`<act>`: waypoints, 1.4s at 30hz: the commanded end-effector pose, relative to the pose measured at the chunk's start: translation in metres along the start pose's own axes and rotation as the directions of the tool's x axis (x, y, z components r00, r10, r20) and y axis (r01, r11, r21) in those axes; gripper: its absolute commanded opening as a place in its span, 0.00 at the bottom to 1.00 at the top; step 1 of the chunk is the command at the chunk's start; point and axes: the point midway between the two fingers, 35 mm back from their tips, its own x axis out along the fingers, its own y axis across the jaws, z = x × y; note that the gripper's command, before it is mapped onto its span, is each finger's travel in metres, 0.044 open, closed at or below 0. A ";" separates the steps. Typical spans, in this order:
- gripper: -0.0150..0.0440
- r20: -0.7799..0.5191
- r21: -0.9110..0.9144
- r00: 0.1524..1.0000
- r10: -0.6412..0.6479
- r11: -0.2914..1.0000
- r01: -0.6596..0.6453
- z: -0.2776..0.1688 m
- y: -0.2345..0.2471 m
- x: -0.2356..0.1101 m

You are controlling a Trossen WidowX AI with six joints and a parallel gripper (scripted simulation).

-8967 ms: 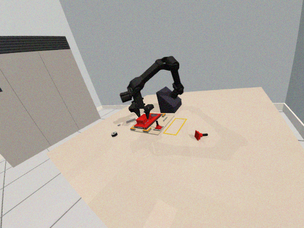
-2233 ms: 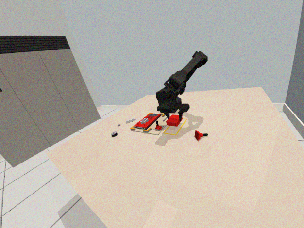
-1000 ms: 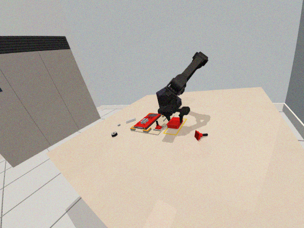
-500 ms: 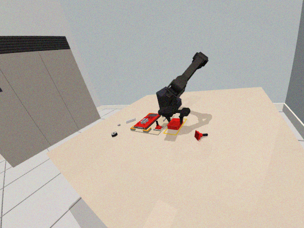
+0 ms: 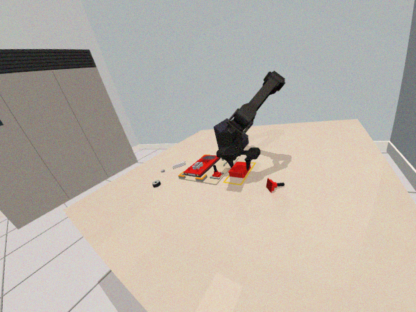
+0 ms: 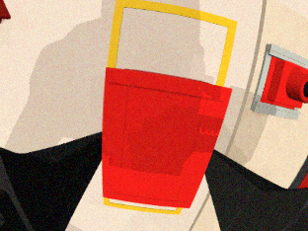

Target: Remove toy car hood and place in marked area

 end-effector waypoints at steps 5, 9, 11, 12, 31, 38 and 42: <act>1.00 0.001 -0.001 1.000 -0.001 1.000 0.001 0.001 0.000 -0.006; 1.00 0.002 0.000 1.000 -0.001 1.000 0.001 0.002 -0.002 -0.033; 1.00 0.004 0.000 1.000 0.002 1.000 -0.002 0.001 -0.002 -0.054; 1.00 0.004 0.000 1.000 0.004 1.000 -0.004 0.001 -0.002 -0.063; 1.00 0.005 0.000 1.000 0.006 1.000 -0.006 0.000 -0.001 -0.071; 1.00 0.005 0.000 1.000 0.006 1.000 -0.006 0.000 -0.001 -0.071; 1.00 0.005 0.000 1.000 0.006 1.000 -0.006 0.000 -0.001 -0.071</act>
